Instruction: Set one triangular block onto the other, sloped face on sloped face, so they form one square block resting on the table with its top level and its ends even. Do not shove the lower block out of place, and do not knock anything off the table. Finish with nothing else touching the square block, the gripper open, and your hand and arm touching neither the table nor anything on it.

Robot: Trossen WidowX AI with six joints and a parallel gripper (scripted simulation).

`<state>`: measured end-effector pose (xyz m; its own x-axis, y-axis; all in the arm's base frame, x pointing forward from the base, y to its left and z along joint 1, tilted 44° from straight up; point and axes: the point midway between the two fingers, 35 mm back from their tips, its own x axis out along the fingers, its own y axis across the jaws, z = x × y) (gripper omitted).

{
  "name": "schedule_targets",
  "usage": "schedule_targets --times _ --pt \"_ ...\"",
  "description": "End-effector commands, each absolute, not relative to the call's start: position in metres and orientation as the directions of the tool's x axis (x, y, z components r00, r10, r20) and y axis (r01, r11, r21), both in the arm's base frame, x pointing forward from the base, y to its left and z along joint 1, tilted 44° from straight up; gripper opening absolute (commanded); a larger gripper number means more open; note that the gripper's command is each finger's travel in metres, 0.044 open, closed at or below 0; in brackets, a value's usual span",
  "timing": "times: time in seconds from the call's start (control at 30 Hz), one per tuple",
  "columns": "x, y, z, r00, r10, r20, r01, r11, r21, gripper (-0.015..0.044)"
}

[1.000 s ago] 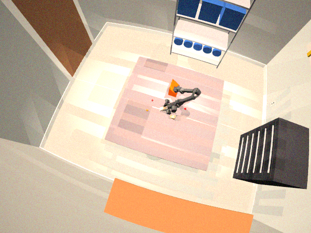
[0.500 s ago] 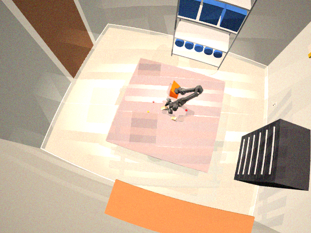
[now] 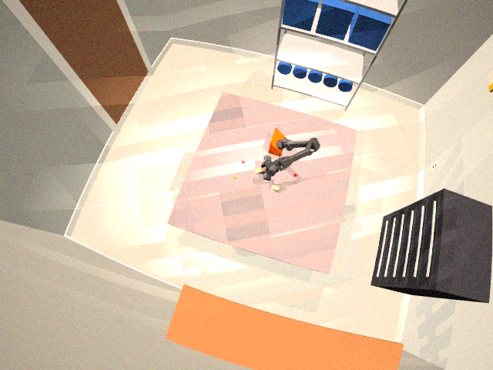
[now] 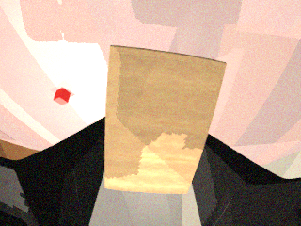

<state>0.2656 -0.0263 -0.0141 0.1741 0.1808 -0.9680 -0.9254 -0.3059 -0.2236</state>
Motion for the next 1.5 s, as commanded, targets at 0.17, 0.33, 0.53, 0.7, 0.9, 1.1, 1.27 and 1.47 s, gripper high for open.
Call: schedule_targets --times 0.17,0.33,0.53,0.7,0.9,1.1,1.27,1.47 --pt "0.266 -0.029 -0.020 0.045 0.343 -0.938 -0.971 -0.206 -0.122 0.0000" --pt "0.268 -0.031 -0.020 -0.006 0.440 -0.898 -0.987 -0.148 -0.066 0.0000" --pt "0.271 -0.035 -0.018 -0.046 0.554 -0.831 -0.997 -0.074 0.005 0.0000" --pt "0.275 -0.039 -0.016 -0.058 0.646 -0.761 -0.998 -0.011 0.067 0.0000" --pt "0.278 -0.042 -0.015 -0.057 0.689 -0.723 -0.995 0.021 0.099 0.0000" --pt "0.286 -0.040 -0.001 -0.056 0.688 -0.724 -0.995 0.023 0.099 0.0000" --pt "0.297 -0.036 0.019 -0.055 0.687 -0.724 -0.995 0.024 0.099 0.0000" --pt "0.307 -0.030 0.045 -0.056 0.689 -0.723 -0.995 0.023 0.099 0.0000"
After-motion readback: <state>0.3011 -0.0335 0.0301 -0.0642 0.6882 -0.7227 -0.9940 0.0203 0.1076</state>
